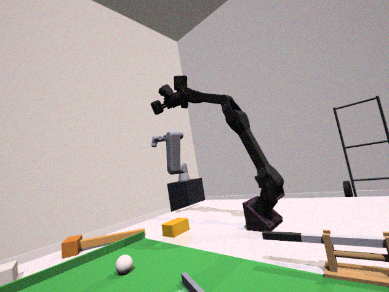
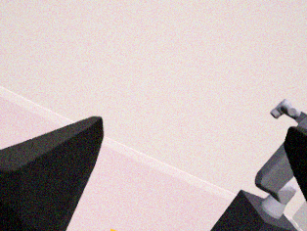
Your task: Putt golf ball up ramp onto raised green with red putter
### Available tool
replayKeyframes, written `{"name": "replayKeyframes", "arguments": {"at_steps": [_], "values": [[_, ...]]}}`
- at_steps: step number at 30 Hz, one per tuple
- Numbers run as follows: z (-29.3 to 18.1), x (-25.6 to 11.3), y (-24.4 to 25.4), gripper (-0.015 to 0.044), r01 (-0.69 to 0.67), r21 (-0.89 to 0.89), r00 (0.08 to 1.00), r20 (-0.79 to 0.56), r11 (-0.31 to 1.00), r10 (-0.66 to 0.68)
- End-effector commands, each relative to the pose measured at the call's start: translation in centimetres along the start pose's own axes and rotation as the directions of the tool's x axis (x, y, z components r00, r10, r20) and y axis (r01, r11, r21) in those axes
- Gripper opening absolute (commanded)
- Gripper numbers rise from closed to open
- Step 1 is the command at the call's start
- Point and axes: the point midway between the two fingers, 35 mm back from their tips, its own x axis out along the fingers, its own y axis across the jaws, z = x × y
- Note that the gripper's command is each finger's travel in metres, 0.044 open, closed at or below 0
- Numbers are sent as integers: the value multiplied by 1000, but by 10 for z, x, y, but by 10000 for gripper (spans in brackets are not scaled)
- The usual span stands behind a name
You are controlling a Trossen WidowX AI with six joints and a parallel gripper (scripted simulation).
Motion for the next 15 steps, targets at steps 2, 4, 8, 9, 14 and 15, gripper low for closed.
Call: {"name": "replayKeyframes", "arguments": {"at_steps": [2,4,8,9,14,15], "values": [[2,-3,12,440,-29,-31,1000,-6,999,29],[7,-13,43,440,-110,-114,994,-24,987,108],[13,-40,111,440,-282,-288,959,-73,915,273],[13,-49,127,440,-323,-328,946,-87,888,312],[10,-98,204,440,-504,-510,854,-172,697,492],[8,-110,218,440,-534,-541,830,-191,650,524]]}}
